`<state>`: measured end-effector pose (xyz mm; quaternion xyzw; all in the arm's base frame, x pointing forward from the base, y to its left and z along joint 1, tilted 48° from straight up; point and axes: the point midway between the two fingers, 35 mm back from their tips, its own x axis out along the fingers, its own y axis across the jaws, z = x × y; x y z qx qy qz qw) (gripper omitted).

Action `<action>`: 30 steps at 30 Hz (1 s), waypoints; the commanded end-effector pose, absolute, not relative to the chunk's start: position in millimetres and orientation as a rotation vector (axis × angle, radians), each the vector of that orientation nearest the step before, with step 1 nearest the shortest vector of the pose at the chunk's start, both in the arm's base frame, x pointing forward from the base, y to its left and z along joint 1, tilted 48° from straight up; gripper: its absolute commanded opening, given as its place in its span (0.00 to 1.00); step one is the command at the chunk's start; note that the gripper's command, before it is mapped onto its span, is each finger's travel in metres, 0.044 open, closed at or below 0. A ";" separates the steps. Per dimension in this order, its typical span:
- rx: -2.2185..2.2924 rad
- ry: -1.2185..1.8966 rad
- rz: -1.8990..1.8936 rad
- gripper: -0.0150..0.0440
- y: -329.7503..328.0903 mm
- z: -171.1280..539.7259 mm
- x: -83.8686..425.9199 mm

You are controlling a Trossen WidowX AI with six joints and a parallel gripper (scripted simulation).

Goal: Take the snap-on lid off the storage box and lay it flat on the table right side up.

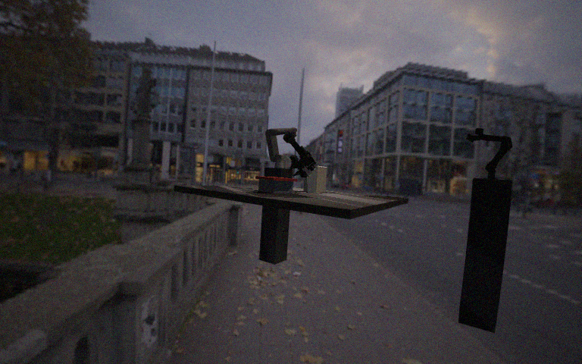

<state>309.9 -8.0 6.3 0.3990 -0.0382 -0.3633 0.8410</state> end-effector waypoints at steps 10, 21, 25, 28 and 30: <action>0.839 -0.067 -0.768 0.65 -17.6 0.1 321.0; 0.839 -0.066 -0.770 0.65 -27.8 -3.8 333.7; 0.839 -0.066 -0.769 0.65 -31.9 -5.1 338.4; 0.839 -0.067 -0.769 0.65 -35.1 -6.0 341.8; 0.838 -0.067 -0.769 0.65 -37.2 -6.6 344.0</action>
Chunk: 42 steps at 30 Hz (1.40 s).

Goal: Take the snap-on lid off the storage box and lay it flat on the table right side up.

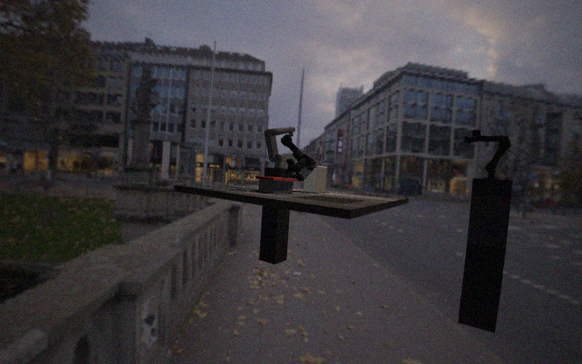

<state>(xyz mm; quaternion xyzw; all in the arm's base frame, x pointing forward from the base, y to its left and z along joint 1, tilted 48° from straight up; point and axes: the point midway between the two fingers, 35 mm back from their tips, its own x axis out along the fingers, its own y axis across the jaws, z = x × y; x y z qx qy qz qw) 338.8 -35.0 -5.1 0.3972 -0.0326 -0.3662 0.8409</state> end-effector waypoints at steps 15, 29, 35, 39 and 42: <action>0.834 -0.075 -0.764 0.65 -54.0 -10.7 359.2; 0.834 -0.075 -0.764 0.44 -54.2 -10.8 359.4; 0.834 -0.075 -0.764 0.25 -54.2 -10.8 359.4; 0.835 -0.077 -0.770 0.25 -54.4 -10.5 357.7; 0.835 -0.077 -0.770 0.25 -53.9 -10.1 357.7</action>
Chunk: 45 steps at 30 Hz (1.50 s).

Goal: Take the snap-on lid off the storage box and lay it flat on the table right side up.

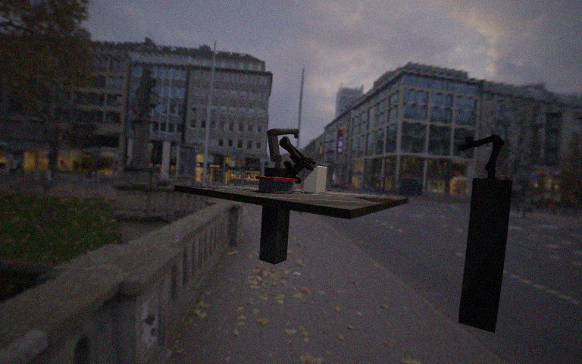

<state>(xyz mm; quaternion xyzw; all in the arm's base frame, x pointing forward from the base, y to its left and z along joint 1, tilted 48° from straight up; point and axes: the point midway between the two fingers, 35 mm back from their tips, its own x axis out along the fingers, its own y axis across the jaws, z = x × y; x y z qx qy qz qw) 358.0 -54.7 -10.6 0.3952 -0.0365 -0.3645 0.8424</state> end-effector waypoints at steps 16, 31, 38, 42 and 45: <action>0.835 -0.077 -0.770 0.25 -51.5 -8.0 357.7; 0.835 -0.077 -0.770 0.25 -49.3 -6.0 357.1; 0.835 -0.077 -0.770 0.25 -48.2 -5.2 356.4; 0.835 -0.077 -0.770 0.25 -47.6 -4.6 356.2; 0.835 -0.077 -0.770 0.25 -47.1 -4.3 356.1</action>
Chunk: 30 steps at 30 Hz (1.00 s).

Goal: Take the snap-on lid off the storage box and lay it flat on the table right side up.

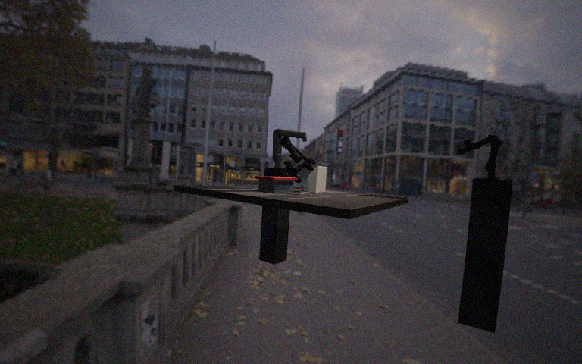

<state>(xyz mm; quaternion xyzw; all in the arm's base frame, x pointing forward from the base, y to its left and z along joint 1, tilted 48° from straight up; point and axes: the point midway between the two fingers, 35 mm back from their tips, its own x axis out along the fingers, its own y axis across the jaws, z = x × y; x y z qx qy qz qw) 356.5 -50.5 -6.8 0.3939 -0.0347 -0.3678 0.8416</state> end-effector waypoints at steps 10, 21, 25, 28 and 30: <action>0.836 -0.077 -0.770 0.25 -45.6 -2.9 355.8; 0.836 -0.077 -0.770 0.25 -43.9 -1.5 355.8; 0.836 -0.077 -0.770 0.25 -43.2 -1.0 356.0; 0.833 -0.075 -0.768 0.25 -43.6 -1.4 356.2; 0.833 -0.075 -0.768 0.25 -43.6 -1.4 356.3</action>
